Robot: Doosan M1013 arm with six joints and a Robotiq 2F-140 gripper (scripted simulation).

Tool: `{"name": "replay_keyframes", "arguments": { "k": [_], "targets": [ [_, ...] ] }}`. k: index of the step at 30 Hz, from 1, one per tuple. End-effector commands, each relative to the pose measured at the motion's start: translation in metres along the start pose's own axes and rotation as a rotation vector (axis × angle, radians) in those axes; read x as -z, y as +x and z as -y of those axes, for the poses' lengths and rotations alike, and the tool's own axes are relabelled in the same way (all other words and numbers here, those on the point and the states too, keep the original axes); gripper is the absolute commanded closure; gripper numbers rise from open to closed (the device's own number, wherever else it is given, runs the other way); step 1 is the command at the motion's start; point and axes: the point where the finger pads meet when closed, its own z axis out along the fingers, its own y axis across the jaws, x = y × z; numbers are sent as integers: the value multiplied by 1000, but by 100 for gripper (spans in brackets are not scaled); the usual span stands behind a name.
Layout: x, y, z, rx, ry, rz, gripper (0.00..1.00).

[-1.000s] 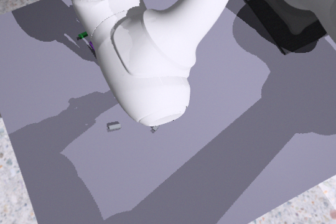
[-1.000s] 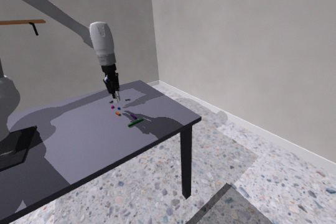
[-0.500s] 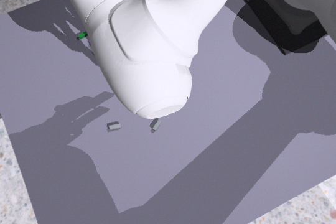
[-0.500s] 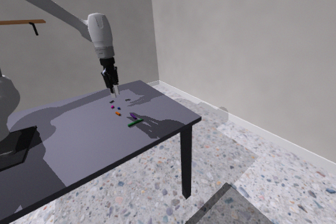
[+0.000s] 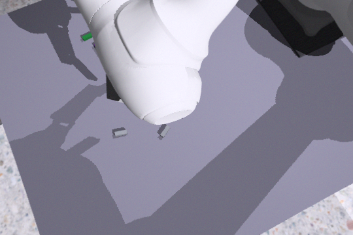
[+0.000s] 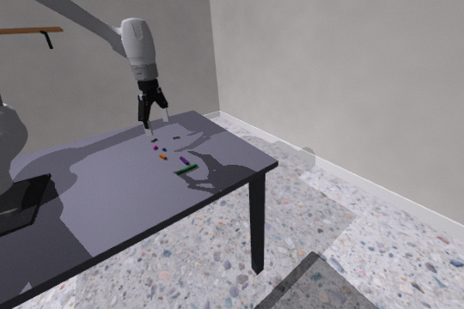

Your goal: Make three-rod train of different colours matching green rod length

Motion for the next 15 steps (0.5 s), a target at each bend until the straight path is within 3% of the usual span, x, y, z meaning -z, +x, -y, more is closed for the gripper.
{"name": "replay_keyframes", "arguments": {
  "k": [1, 10, 15],
  "targets": [
    [0, 0, 0, 0, 0, 0, 0],
    [0, -2, 2, -33, 0, 0, 0],
    [-2, -10, 11, -209, 0, 0, 0]
  ]
}}
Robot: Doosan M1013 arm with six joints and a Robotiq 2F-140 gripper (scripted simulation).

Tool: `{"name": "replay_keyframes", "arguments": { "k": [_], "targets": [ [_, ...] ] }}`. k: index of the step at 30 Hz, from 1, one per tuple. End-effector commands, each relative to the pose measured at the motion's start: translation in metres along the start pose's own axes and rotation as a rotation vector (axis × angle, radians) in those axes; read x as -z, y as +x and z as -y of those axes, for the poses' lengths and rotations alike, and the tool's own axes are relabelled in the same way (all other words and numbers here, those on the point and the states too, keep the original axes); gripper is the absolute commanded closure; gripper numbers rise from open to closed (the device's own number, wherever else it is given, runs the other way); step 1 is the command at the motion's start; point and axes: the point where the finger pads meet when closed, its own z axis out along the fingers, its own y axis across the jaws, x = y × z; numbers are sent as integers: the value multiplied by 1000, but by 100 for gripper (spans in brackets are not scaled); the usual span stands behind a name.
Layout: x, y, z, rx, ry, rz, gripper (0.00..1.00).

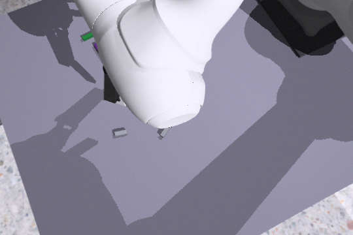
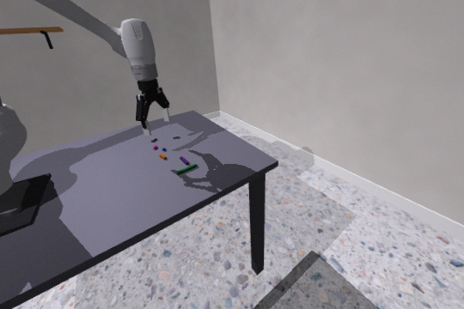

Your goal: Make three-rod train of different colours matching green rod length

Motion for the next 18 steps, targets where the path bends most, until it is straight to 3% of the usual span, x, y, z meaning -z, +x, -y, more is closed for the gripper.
{"name": "replay_keyframes", "arguments": {
  "k": [1, 10, 12, 18],
  "targets": [
    [-2, -9, 8, -165, -2, -2, 0],
    [-6, -27, 23, -494, -2, -2, 0],
    [-6, -27, 23, -494, -2, -2, 0],
    [-9, -42, 34, -764, -1, -3, 0]
  ]
}}
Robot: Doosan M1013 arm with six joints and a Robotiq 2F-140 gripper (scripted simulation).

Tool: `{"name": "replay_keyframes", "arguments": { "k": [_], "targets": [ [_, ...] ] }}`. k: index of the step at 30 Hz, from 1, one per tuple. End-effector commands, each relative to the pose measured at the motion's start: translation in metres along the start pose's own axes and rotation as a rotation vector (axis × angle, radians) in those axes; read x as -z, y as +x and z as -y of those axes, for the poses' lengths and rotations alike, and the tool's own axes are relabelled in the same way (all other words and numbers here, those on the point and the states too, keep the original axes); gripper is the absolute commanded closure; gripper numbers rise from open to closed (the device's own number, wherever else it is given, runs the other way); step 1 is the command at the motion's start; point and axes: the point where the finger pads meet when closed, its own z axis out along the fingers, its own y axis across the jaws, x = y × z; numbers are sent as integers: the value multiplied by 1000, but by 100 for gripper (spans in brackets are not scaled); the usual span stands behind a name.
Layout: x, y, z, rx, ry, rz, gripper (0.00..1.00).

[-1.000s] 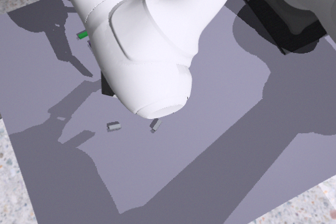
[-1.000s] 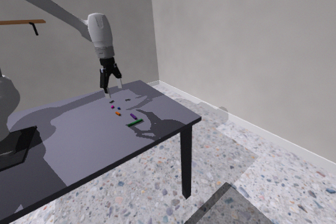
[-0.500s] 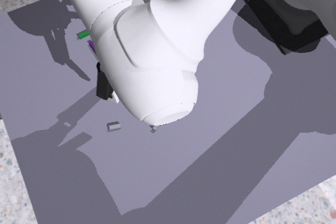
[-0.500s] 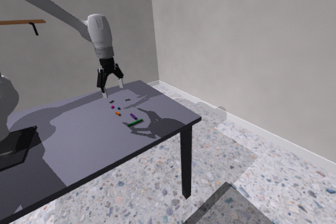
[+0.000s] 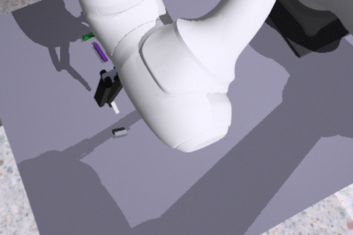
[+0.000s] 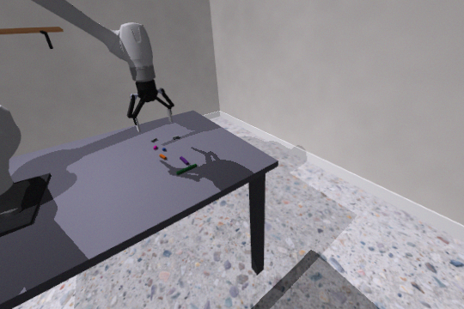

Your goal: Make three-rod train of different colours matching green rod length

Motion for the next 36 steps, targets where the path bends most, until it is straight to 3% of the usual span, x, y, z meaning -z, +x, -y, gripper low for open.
{"name": "replay_keyframes", "arguments": {
  "k": [1, 9, 11, 26, 36],
  "targets": [
    [-2, -11, 0, -167, -1, -16, 0],
    [-6, -32, 0, -461, 2, -16, 0],
    [-6, -32, 0, -461, 2, -16, 0],
    [-13, -75, -4, -1063, 7, -15, 0],
    [-14, -82, -4, -1160, 8, -15, 0]
  ]
}}
